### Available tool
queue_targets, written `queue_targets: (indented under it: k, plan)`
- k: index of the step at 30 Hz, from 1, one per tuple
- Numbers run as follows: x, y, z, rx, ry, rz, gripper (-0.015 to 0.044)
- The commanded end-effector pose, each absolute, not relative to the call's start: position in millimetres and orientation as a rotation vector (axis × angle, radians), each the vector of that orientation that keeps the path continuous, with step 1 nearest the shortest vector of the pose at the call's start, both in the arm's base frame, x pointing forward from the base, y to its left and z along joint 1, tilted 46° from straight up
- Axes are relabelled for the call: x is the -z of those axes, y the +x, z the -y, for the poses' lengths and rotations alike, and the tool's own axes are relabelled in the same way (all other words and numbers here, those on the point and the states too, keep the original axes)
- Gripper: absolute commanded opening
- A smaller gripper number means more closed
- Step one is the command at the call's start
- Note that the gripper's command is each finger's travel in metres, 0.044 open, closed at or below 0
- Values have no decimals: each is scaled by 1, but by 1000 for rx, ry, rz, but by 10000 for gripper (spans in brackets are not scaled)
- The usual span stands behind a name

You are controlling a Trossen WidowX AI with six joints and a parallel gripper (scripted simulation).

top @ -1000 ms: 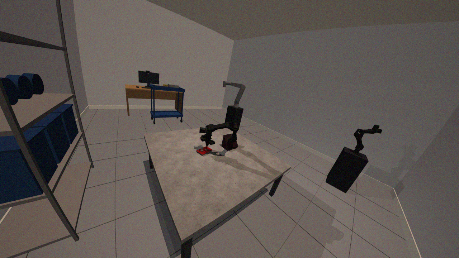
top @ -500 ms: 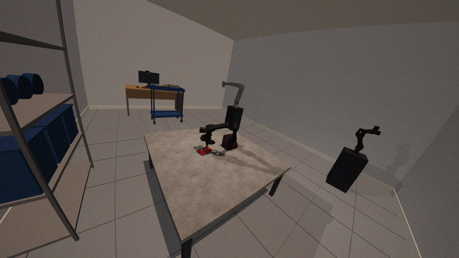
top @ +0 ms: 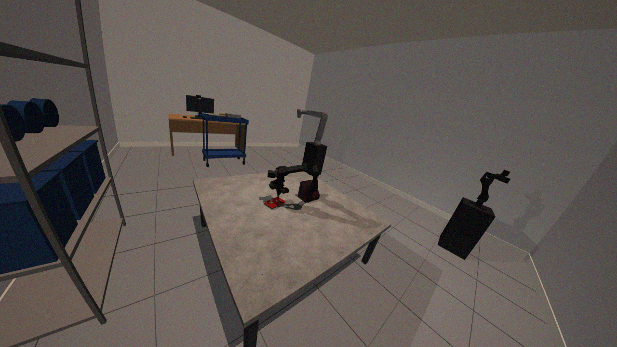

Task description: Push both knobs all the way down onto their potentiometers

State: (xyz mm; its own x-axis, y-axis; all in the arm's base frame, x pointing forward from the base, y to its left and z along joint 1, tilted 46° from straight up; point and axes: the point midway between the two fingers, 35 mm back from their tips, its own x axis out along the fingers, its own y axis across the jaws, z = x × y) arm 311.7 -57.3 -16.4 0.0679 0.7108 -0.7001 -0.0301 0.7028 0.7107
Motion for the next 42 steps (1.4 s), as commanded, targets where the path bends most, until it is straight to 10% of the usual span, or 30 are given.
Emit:
queue_targets:
  k: [1, 10, 18, 42]
  plan:
    - [12, 312, 63, -612, 602, -1402, 0]
    - [14, 311, 60, -613, 612, -1405, 210]
    - [11, 325, 82, -472, 681, -1386, 0]
    - [3, 338, 86, 125, 1339, -1594, 0]
